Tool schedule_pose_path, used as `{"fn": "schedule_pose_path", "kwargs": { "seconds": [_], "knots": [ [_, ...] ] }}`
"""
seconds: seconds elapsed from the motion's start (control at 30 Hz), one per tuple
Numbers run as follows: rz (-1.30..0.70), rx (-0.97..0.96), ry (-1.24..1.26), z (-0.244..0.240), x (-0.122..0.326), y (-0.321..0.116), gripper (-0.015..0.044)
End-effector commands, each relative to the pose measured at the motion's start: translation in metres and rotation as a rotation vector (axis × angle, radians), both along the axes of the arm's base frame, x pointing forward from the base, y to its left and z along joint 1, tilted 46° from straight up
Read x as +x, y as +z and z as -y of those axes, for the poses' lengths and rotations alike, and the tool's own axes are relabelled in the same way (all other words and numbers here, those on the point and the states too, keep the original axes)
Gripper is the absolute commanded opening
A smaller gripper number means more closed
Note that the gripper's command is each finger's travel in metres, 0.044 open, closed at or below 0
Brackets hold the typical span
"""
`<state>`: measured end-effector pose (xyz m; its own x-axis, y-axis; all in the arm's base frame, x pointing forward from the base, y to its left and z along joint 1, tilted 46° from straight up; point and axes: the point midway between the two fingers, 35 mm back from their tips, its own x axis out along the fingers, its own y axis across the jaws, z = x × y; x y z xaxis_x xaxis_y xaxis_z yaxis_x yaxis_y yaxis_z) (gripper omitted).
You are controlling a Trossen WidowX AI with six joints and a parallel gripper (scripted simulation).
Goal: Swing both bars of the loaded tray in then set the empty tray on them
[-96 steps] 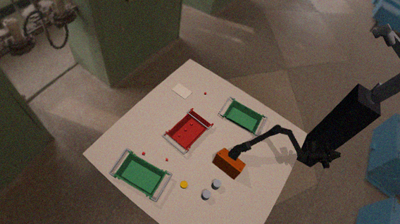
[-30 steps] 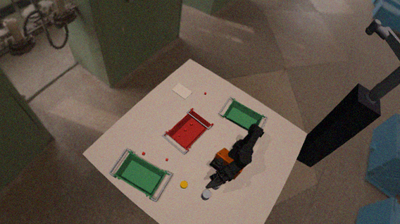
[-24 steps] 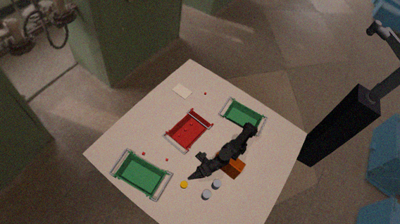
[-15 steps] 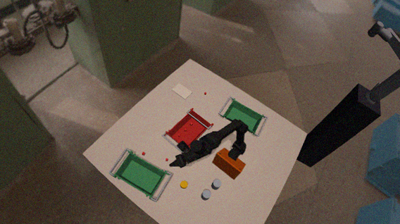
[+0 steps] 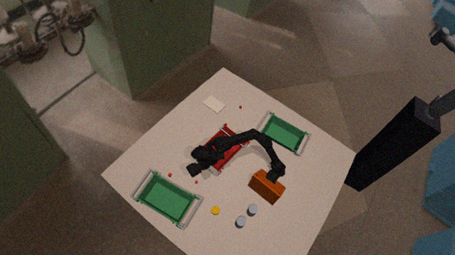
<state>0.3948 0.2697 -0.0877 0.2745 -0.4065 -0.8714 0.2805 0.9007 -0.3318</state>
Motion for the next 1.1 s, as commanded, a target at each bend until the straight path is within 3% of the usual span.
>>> {"fn": "schedule_pose_path", "kwargs": {
  "seconds": [0.0, 0.23, 1.07],
  "knots": [
    [-0.142, -0.153, -0.061, 0.072, 0.012, -0.010, 0.0090],
    [-0.412, -0.333, -0.141, 0.175, 0.011, -0.010, 0.0090],
    [-0.423, -0.339, -0.144, 0.210, 0.005, -0.043, 0.0090]
  ]
}}
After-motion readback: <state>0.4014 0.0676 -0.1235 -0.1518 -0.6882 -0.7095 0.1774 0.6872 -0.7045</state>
